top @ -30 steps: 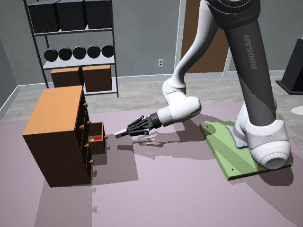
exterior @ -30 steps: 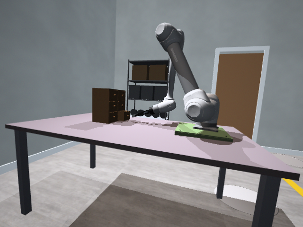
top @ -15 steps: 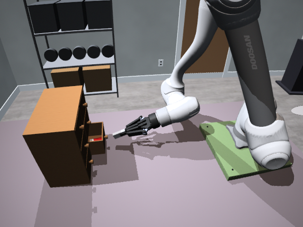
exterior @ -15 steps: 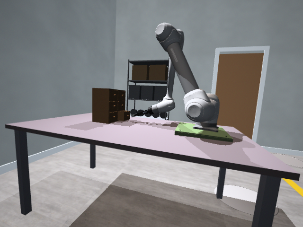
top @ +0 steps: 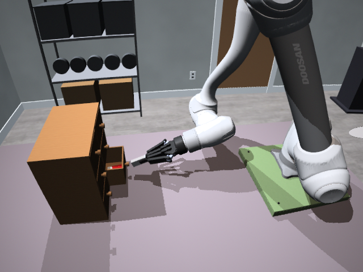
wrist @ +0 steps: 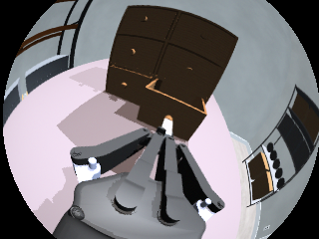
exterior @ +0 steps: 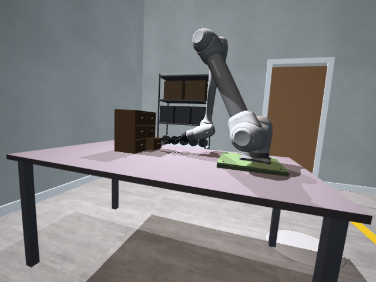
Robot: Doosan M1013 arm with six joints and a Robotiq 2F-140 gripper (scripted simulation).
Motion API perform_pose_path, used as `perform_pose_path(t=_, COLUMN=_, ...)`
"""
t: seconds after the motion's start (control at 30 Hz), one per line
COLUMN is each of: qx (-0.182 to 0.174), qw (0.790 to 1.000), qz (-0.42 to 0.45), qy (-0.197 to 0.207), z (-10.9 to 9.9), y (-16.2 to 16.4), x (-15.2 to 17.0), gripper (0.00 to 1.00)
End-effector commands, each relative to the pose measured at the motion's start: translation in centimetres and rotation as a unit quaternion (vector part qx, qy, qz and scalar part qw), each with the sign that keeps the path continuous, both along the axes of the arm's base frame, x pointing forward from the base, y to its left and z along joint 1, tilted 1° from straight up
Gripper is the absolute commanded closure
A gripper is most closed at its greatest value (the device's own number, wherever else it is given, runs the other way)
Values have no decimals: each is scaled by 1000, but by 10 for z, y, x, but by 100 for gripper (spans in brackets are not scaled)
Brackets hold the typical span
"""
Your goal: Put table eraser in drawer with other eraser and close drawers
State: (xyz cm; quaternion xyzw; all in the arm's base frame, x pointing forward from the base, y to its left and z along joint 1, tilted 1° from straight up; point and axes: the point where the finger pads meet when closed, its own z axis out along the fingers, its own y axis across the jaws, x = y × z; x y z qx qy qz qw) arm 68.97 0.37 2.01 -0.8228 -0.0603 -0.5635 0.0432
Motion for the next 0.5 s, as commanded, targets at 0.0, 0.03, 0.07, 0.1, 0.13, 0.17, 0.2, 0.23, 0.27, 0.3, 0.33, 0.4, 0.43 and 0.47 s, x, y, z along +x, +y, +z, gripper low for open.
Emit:
perform_pose_path(t=0.0, qx=0, qw=1000, qz=0, qy=0, z=0, y=1, x=5, gripper=100)
perform_pose_path(t=0.03, qx=0, qw=1000, qz=0, qy=0, z=0, y=1, x=7, gripper=100)
perform_pose_path(t=0.07, qx=0, qw=1000, qz=0, qy=0, z=0, y=1, x=9, gripper=100)
perform_pose_path(t=0.1, qx=0, qw=1000, qz=0, qy=0, z=0, y=1, x=9, gripper=100)
perform_pose_path(t=0.13, qx=0, qw=1000, qz=0, qy=0, z=0, y=1, x=9, gripper=100)
perform_pose_path(t=0.17, qx=0, qw=1000, qz=0, qy=0, z=0, y=2, x=10, gripper=100)
perform_pose_path(t=0.2, qx=0, qw=1000, qz=0, qy=0, z=0, y=2, x=12, gripper=100)
perform_pose_path(t=0.23, qx=0, qw=1000, qz=0, qy=0, z=0, y=2, x=14, gripper=100)
perform_pose_path(t=0.27, qx=0, qw=1000, qz=0, qy=0, z=0, y=2, x=16, gripper=100)
perform_pose_path(t=0.3, qx=0, qw=1000, qz=0, qy=0, z=0, y=3, x=18, gripper=100)
perform_pose_path(t=0.33, qx=0, qw=1000, qz=0, qy=0, z=0, y=3, x=19, gripper=100)
perform_pose_path(t=0.4, qx=0, qw=1000, qz=0, qy=0, z=0, y=3, x=23, gripper=100)
perform_pose_path(t=0.43, qx=0, qw=1000, qz=0, qy=0, z=0, y=4, x=25, gripper=100)
perform_pose_path(t=0.47, qx=0, qw=1000, qz=0, qy=0, z=0, y=4, x=27, gripper=100)
